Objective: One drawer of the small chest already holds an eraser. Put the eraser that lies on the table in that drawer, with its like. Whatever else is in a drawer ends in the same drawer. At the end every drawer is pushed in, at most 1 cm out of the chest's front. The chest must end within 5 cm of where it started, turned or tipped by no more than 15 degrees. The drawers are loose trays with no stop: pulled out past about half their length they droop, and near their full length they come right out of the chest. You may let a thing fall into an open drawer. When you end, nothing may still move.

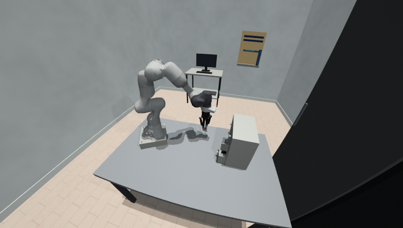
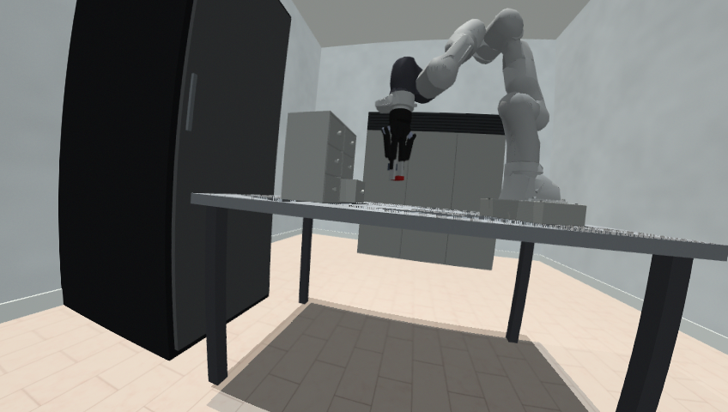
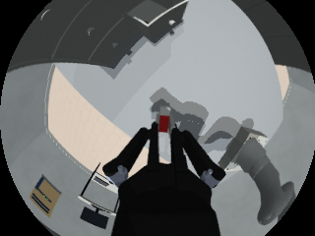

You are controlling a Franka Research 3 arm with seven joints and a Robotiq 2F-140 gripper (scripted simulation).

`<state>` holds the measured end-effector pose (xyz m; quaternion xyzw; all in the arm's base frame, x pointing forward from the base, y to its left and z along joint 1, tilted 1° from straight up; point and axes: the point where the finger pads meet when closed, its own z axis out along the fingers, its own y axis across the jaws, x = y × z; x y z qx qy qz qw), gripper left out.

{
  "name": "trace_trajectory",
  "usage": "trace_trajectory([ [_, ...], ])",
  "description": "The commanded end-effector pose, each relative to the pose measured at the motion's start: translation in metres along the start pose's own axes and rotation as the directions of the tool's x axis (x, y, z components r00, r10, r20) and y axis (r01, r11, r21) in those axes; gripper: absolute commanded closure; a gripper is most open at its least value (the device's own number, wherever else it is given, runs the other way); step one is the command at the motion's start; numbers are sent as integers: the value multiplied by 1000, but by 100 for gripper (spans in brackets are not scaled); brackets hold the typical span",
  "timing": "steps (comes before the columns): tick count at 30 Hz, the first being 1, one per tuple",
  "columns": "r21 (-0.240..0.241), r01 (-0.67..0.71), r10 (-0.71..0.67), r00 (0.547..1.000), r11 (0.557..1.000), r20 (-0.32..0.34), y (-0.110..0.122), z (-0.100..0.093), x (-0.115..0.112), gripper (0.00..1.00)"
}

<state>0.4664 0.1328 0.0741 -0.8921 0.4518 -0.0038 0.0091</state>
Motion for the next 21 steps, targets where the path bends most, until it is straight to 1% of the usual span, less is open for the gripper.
trace_trajectory([
  [1,-1,18,-18,1000,1000,0,0,0,0,89],
  [2,-2,89,-89,996,996,1,6,0,18,89],
  [21,-2,89,-89,996,996,1,6,0,18,89],
])
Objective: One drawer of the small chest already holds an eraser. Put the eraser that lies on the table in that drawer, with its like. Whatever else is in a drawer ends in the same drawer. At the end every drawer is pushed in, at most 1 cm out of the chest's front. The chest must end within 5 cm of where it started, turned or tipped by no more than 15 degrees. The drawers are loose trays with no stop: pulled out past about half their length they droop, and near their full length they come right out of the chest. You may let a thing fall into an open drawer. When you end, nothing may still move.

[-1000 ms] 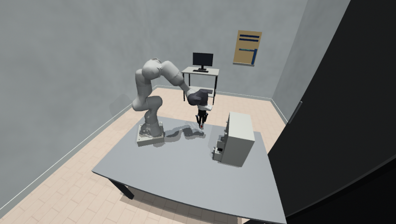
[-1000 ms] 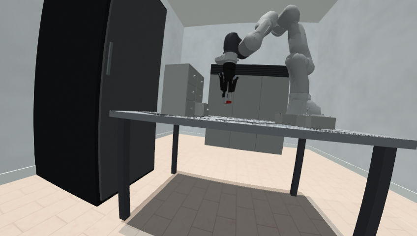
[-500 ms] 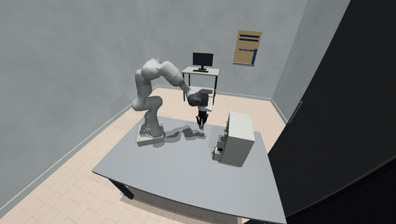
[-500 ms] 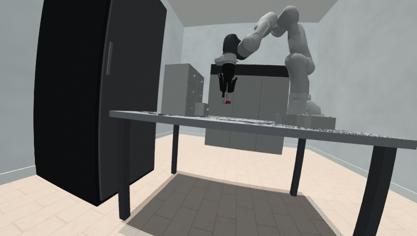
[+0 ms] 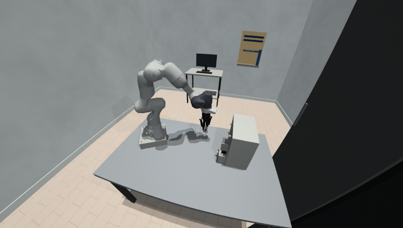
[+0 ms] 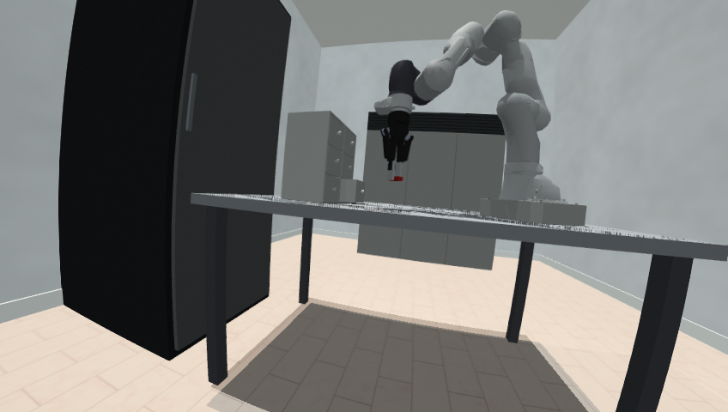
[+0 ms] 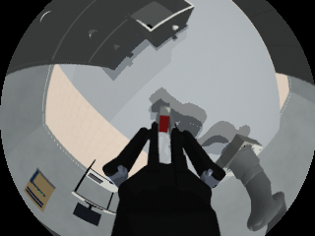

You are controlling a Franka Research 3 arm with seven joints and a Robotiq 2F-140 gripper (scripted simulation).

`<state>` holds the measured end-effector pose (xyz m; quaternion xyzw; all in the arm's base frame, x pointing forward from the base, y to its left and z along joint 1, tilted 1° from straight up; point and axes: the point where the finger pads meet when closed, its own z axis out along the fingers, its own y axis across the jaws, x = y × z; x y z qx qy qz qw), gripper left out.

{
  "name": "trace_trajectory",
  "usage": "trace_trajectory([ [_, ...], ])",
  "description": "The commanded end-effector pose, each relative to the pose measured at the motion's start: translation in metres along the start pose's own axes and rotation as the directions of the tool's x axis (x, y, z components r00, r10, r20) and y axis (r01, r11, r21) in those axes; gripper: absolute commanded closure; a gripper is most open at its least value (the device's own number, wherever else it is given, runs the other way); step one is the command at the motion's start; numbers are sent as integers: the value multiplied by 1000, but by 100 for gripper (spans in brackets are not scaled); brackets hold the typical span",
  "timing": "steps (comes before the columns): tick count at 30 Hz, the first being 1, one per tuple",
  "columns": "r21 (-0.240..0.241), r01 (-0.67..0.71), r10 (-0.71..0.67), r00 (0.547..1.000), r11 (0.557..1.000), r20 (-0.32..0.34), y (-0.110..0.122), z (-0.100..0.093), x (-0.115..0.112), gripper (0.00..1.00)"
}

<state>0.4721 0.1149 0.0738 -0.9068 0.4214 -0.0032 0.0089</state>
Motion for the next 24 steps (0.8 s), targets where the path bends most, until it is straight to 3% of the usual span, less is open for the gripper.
trace_trajectory([
  [1,-1,22,-22,1000,1000,0,0,0,0,89],
  [4,-1,22,-22,1000,1000,0,0,0,0,89],
  [5,-2,104,-104,995,995,1,9,0,20,89],
  [24,-2,104,-104,995,995,1,9,0,20,89],
])
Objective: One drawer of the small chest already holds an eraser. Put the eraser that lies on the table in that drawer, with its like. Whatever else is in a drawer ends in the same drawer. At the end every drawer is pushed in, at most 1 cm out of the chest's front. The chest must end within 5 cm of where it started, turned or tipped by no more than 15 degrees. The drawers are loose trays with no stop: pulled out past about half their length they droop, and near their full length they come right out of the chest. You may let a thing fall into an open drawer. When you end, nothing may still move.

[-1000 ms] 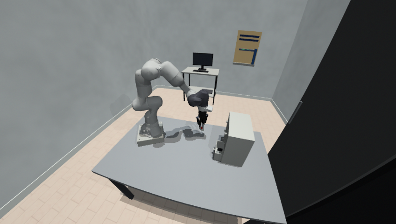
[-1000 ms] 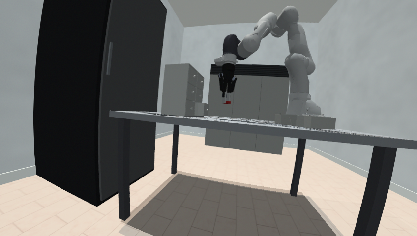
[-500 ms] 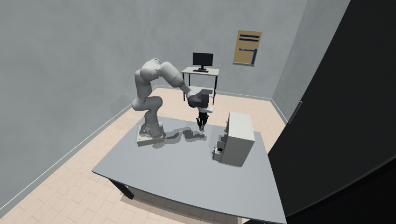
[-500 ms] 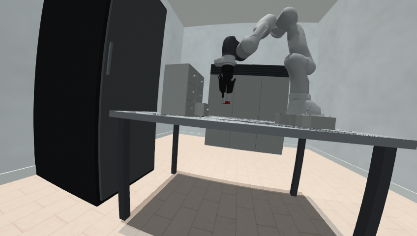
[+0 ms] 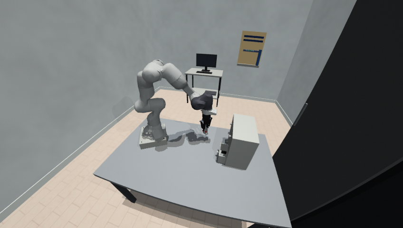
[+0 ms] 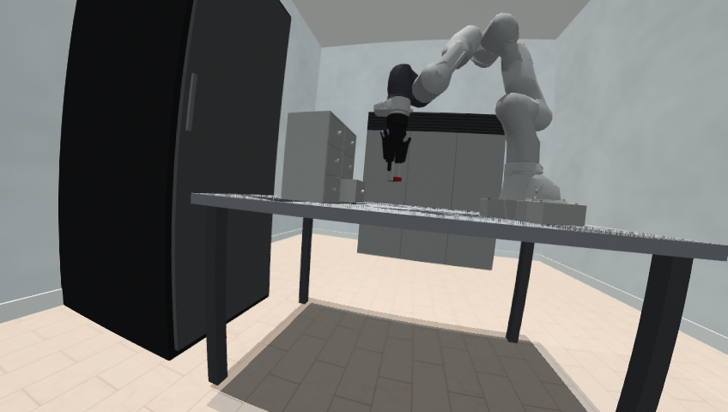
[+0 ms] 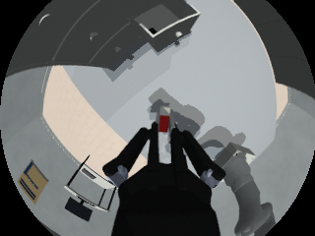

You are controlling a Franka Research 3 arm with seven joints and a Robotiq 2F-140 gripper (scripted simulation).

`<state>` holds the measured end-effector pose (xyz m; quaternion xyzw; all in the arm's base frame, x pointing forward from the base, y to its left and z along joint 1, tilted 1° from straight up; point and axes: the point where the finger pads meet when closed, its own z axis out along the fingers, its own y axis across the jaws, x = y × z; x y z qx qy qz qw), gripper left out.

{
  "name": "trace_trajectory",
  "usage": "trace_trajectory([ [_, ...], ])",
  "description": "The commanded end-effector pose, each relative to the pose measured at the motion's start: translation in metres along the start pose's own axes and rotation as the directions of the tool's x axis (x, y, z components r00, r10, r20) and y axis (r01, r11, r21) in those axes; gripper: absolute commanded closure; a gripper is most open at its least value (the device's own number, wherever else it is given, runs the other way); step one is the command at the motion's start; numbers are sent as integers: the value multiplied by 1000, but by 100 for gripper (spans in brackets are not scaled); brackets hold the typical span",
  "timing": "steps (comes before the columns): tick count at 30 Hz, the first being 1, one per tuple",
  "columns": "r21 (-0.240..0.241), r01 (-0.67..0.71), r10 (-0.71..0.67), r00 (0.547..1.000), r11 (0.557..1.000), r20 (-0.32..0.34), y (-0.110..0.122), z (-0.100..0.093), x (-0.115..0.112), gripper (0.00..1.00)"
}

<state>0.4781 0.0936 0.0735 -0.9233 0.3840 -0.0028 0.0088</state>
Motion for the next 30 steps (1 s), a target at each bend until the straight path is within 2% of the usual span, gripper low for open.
trace_trajectory([
  [1,-1,23,-23,1000,1000,0,0,0,0,89],
  [5,-1,23,-23,1000,1000,0,0,0,0,89],
  [6,-1,114,-114,993,993,1,13,0,21,89],
  [30,-1,114,-114,993,993,1,13,0,21,89],
])
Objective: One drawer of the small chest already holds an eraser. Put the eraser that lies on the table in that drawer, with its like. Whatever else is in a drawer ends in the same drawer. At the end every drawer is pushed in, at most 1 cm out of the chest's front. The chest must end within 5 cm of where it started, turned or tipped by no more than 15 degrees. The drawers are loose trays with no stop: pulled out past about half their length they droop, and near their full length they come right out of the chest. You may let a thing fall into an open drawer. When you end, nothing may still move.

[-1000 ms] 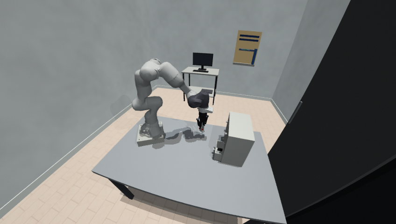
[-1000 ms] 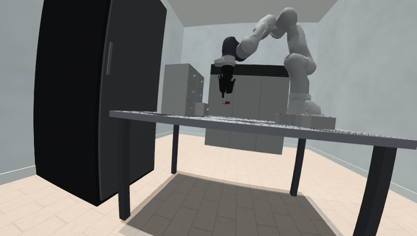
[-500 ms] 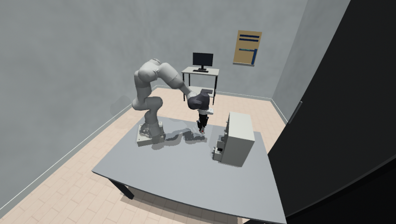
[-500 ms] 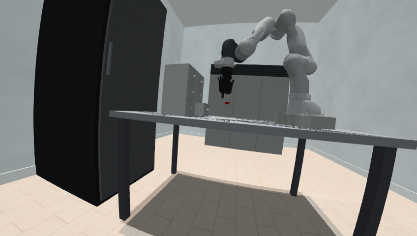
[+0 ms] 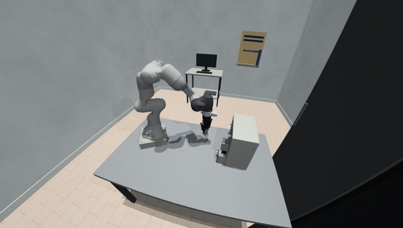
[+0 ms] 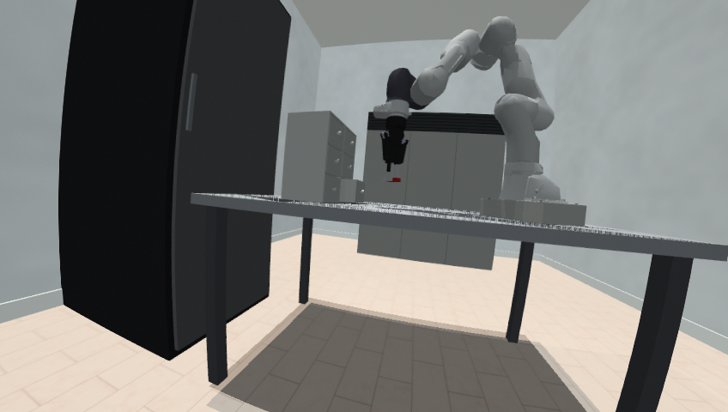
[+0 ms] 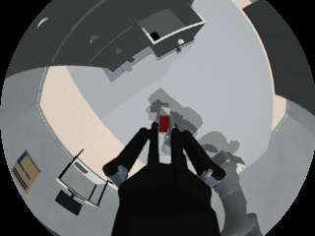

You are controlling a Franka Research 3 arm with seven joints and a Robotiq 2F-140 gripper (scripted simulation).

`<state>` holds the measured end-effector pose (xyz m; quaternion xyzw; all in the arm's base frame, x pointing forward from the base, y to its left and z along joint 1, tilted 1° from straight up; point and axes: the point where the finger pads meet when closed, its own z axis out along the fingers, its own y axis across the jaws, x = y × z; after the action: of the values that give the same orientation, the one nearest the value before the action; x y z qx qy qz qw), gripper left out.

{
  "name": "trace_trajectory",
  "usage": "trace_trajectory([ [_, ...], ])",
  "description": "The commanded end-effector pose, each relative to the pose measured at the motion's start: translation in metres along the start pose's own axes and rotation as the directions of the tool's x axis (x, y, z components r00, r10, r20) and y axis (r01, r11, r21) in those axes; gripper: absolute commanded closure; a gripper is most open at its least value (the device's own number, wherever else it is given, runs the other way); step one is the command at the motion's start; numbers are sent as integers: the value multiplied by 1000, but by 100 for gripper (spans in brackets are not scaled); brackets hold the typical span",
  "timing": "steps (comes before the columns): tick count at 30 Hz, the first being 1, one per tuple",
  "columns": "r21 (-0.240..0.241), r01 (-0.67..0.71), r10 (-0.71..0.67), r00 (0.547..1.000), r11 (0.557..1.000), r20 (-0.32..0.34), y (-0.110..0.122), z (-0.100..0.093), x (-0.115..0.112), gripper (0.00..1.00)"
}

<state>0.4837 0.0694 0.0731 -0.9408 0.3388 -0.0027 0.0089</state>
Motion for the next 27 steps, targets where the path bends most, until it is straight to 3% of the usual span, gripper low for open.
trace_trajectory([
  [1,-1,113,-113,994,994,0,17,0,20,89],
  [24,-1,113,-113,994,994,0,17,0,20,89],
  [25,0,205,-205,979,979,0,35,0,39,89],
  [27,0,205,-205,979,979,0,35,0,39,89],
])
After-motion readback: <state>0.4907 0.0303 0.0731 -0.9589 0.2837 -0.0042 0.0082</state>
